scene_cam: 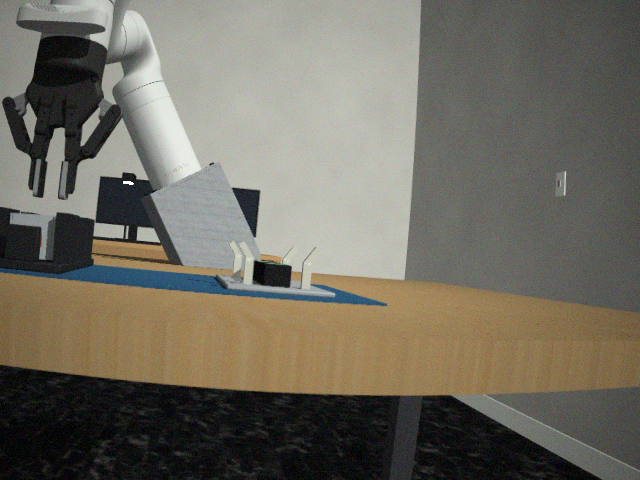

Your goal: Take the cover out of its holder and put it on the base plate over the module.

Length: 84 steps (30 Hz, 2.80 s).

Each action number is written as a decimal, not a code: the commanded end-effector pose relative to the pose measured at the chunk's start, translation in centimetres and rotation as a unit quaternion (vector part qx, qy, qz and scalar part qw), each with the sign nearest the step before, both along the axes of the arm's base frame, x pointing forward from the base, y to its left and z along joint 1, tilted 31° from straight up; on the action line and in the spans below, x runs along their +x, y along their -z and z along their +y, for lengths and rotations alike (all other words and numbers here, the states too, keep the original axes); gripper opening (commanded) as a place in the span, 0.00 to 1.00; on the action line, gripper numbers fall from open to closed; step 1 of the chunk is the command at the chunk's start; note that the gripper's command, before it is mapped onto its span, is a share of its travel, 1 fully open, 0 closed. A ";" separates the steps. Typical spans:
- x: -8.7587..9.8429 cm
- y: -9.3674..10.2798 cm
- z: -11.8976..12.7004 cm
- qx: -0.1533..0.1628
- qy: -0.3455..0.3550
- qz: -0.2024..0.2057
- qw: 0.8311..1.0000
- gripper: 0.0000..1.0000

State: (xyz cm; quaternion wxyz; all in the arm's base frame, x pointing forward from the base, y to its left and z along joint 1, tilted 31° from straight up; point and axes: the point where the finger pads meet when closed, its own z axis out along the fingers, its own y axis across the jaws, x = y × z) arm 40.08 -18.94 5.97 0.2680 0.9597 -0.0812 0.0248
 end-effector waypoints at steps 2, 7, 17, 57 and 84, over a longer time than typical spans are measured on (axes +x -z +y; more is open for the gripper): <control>0.0 0.0 0.0 0.000 0.000 -0.001 1.000 0.01; 0.0 0.0 0.0 0.000 0.000 -0.001 1.000 0.01; 0.0 0.0 0.0 0.000 0.000 -0.001 1.000 0.00; 0.0 0.0 0.0 0.000 0.000 -0.001 1.000 1.00; 0.3 2.1 -1.2 0.000 -0.003 -0.003 1.000 1.00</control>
